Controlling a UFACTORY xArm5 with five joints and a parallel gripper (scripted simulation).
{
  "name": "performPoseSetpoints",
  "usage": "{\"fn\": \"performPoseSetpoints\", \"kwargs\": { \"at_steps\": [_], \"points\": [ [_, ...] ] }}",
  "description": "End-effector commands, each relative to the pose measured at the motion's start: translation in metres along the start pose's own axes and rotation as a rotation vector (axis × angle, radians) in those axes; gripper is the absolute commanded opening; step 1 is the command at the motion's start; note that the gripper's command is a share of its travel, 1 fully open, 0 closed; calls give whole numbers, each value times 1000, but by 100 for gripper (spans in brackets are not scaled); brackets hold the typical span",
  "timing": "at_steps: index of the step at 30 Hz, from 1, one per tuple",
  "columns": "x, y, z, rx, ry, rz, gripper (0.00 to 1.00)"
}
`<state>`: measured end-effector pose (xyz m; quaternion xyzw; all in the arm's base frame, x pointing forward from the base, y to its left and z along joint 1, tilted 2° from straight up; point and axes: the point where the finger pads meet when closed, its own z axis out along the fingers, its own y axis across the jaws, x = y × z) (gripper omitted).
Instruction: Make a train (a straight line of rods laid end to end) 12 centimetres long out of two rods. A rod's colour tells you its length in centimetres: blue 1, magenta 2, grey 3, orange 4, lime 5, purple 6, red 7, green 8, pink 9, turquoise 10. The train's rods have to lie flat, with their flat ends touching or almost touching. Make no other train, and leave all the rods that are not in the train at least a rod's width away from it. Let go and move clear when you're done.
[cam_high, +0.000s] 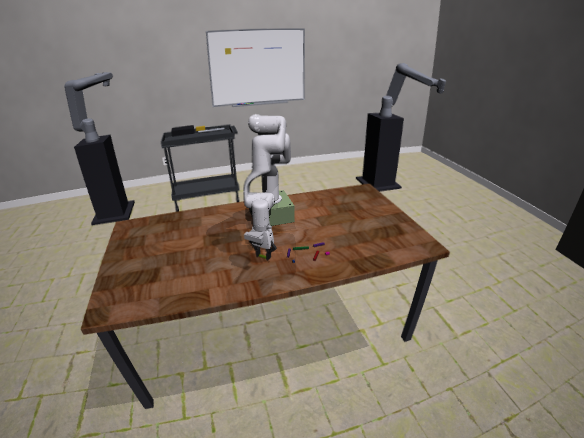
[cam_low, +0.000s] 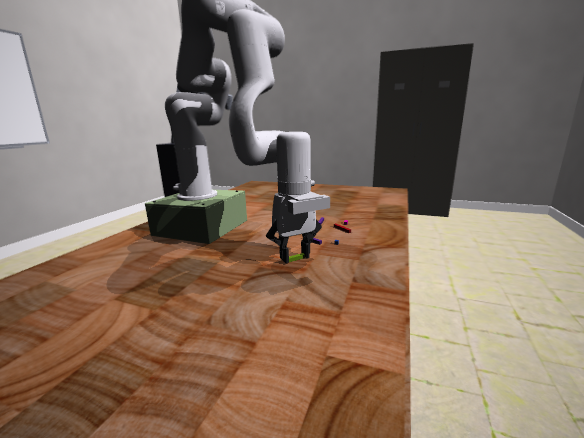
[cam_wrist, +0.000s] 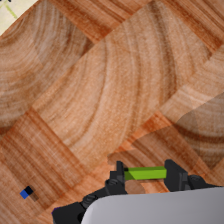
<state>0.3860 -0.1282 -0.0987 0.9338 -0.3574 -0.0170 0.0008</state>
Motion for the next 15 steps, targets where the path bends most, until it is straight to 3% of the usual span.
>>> {"fn": "performPoseSetpoints", "kwargs": {
  "at_steps": [1, 15],
  "points": [
    [1, -1, -1, 1, 3, 0, 58],
    [1, -1, -1, 1, 3, 0, 71]
  ]
}}
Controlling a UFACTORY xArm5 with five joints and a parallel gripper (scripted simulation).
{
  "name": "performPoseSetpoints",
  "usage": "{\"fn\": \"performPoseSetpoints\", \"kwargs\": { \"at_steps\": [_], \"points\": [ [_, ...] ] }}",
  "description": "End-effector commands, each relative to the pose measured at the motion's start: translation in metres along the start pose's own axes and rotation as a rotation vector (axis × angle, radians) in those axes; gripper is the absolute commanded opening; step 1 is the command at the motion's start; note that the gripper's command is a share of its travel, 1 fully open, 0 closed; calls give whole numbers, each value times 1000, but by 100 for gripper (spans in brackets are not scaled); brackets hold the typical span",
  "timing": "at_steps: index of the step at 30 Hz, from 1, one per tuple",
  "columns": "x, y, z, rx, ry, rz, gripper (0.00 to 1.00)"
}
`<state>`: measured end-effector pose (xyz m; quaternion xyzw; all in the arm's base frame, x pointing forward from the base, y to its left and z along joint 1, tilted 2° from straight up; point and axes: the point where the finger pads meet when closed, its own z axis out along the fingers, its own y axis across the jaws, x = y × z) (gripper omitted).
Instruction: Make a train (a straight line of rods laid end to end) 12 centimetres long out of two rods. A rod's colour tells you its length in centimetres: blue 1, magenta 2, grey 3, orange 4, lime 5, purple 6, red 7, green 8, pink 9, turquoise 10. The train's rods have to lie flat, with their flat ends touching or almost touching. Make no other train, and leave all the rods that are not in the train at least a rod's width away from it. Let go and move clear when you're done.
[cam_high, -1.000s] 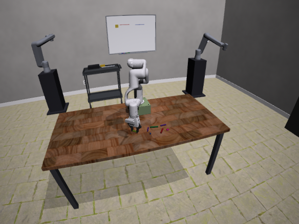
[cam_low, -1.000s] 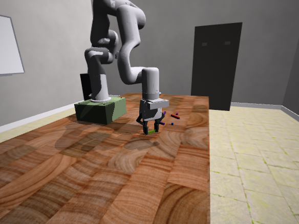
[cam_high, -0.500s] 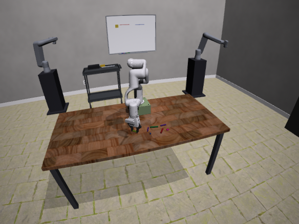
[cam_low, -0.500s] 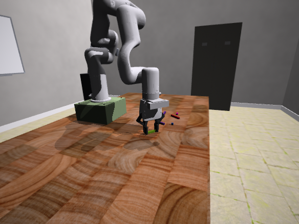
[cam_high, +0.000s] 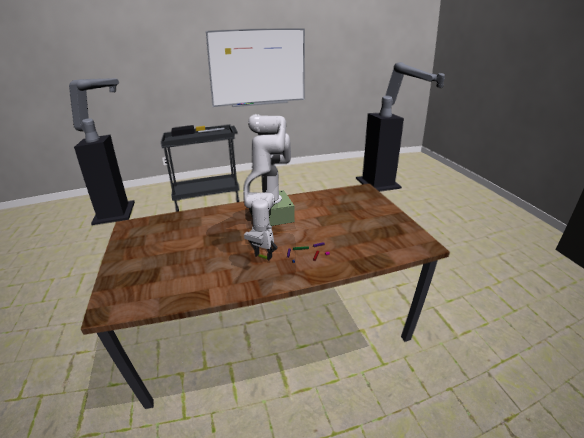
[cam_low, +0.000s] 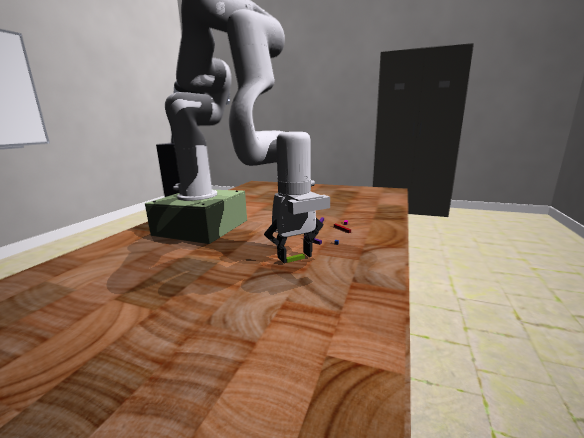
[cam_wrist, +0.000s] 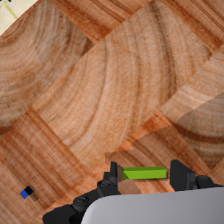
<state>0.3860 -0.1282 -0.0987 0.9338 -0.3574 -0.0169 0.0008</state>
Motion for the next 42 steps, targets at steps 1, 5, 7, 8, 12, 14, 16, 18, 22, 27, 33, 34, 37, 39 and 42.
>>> {"fn": "performPoseSetpoints", "kwargs": {
  "at_steps": [1, 5, 7, 8, 12, 14, 16, 18, 22, 27, 33, 34, 37, 39, 42],
  "points": [
    [1, -1, -1, 1, 3, 0, 71],
    [1, -1, -1, 1, 3, 0, 71],
    [1, -1, -1, 1, 3, 0, 71],
    [1, -1, -2, 1, 3, 0, 71],
    [1, 0, -4, 1, 3, 0, 71],
    [1, 0, -8, 1, 3, 0, 71],
    [1, 0, -15, 1, 3, 0, 71],
    [1, 0, -23, 1, 3, 0, 71],
    [1, 0, -44, 1, 3, 0, 71],
    [1, 0, -61, 1, 3, 0, 71],
    [1, 0, -85, 1, 3, 0, 71],
    [1, 0, -87, 1, 3, 0, 71],
    [1, 0, -90, 1, 3, 0, 71],
    [1, 0, -90, 1, 3, 0, 71],
    [1, 0, -90, 1, 3, 0, 100]
  ]
}}
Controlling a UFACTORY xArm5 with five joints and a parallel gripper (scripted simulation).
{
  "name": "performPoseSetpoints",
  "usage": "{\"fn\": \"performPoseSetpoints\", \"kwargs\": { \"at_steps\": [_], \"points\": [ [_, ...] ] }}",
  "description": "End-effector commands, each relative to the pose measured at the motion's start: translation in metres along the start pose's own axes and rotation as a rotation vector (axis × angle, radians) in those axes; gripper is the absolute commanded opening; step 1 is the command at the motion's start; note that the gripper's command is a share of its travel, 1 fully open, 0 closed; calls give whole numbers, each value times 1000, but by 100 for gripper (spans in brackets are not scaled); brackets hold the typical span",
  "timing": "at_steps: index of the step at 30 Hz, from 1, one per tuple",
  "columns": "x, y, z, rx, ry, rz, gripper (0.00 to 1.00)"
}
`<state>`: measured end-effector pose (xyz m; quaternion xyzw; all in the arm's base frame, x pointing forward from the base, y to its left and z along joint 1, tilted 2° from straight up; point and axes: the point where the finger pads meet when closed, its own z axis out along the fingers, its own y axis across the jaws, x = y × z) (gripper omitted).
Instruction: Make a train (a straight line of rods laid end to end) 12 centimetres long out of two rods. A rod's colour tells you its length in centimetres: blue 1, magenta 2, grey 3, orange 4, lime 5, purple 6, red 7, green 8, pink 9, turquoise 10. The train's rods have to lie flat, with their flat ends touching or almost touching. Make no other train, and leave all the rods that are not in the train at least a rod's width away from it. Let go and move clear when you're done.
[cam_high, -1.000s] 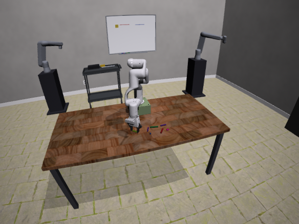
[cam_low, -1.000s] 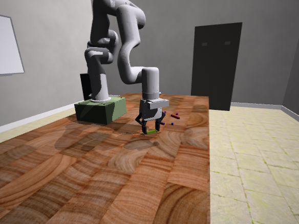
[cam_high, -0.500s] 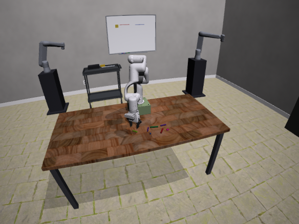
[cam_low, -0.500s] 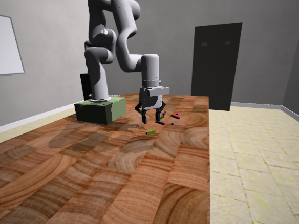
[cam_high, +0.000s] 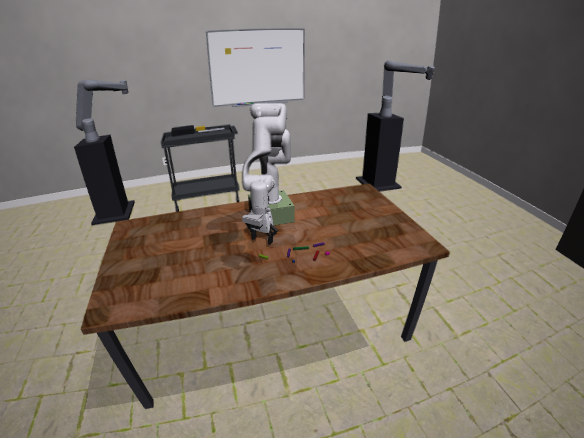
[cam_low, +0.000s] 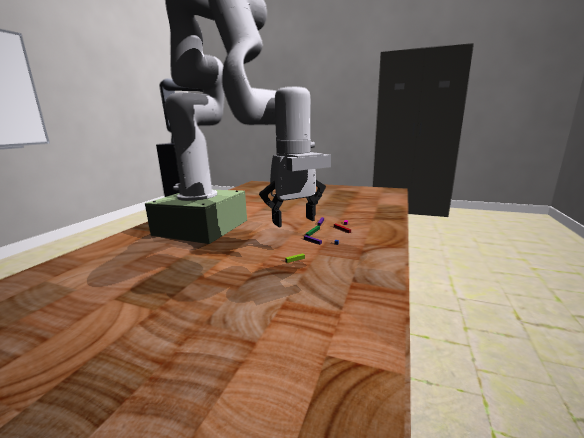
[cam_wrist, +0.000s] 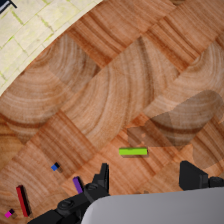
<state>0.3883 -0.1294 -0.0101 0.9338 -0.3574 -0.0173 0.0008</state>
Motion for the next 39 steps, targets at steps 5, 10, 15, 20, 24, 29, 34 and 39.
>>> {"fn": "performPoseSetpoints", "kwargs": {
  "at_steps": [5, 10, 15, 20, 24, 29, 34, 39],
  "points": [
    [1, -1, -2, 2, 4, 0, 100],
    [1, -1, -2, 2, 4, 0, 100],
    [1, -1, -2, 2, 4, 0, 100],
    [1, -1, -2, 2, 4, 0, 100],
    [1, -2, -2, 2, 4, -17, 100],
    [0, -9, -1, 1, 4, -116, 100],
    [-3, -25, 0, -1, 5, -326, 100],
    [-6, -36, 1, -2, 5, -479, 100]
  ]
}}
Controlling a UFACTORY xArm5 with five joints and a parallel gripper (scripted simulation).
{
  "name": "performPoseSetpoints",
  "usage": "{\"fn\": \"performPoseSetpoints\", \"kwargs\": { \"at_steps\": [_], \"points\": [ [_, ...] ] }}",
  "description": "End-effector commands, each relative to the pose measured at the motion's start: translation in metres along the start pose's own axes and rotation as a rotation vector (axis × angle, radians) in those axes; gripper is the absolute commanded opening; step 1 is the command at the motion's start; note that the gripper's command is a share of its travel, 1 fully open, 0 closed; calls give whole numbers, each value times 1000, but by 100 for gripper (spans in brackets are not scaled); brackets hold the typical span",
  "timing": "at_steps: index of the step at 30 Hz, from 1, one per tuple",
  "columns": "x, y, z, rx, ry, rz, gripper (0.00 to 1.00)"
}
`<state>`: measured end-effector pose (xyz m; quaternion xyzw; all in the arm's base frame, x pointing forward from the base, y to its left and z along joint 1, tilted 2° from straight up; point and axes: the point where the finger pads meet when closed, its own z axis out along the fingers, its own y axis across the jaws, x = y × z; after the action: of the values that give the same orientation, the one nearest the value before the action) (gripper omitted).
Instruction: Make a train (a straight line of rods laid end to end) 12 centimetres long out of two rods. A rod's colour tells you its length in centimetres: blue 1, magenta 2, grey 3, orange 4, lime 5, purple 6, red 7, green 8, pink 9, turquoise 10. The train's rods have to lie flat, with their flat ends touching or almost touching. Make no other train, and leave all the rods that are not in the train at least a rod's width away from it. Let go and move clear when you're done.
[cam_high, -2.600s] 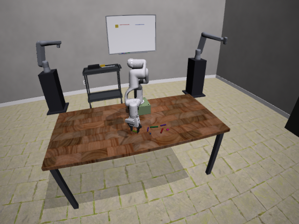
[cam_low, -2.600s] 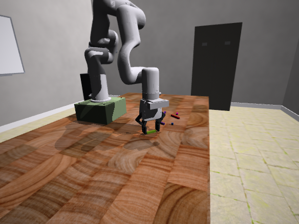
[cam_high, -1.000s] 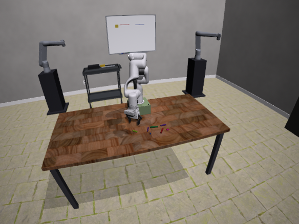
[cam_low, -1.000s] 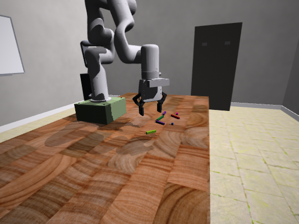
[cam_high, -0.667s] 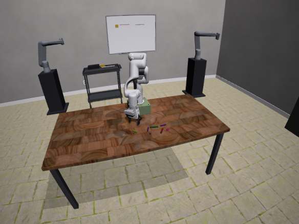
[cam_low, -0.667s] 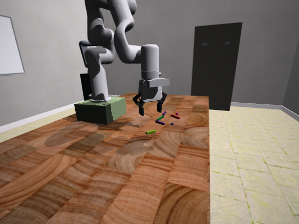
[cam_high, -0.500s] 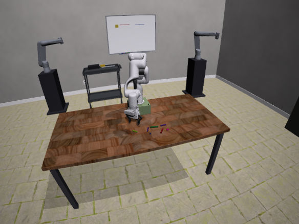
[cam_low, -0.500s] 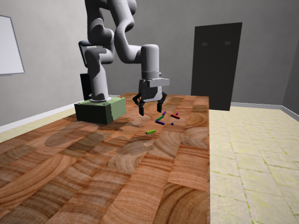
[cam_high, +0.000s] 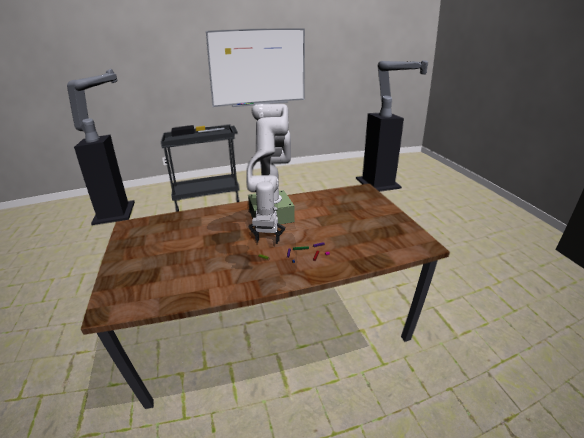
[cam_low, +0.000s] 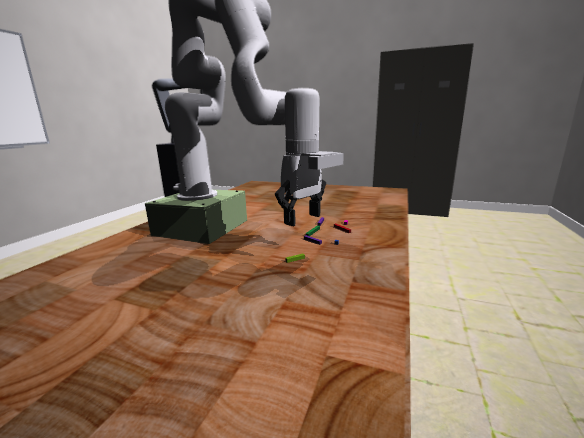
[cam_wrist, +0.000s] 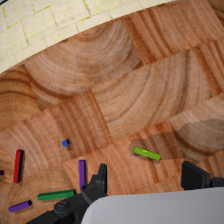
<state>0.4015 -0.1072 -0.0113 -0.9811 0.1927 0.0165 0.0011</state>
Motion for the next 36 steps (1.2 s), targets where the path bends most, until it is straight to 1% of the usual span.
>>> {"fn": "performPoseSetpoints", "kwargs": {
  "at_steps": [1, 12, 14, 15, 18, 29, 31, 32, 36],
  "points": [
    [3, -13, 0, -1, 3, -168, 100],
    [4, -46, 2, -4, 4, -599, 100],
    [4, -46, 2, -4, 4, -599, 100],
    [4, -53, 2, -4, 4, -692, 100],
    [4, -60, 3, -5, 3, -784, 100],
    [2, -94, 6, -8, 2, -1216, 100],
    [2, -94, 6, -8, 2, -1216, 100],
    [1, -102, 6, -9, 2, -1318, 100],
    [-1, -111, 7, -10, 1, -1441, 100]
  ]
}}
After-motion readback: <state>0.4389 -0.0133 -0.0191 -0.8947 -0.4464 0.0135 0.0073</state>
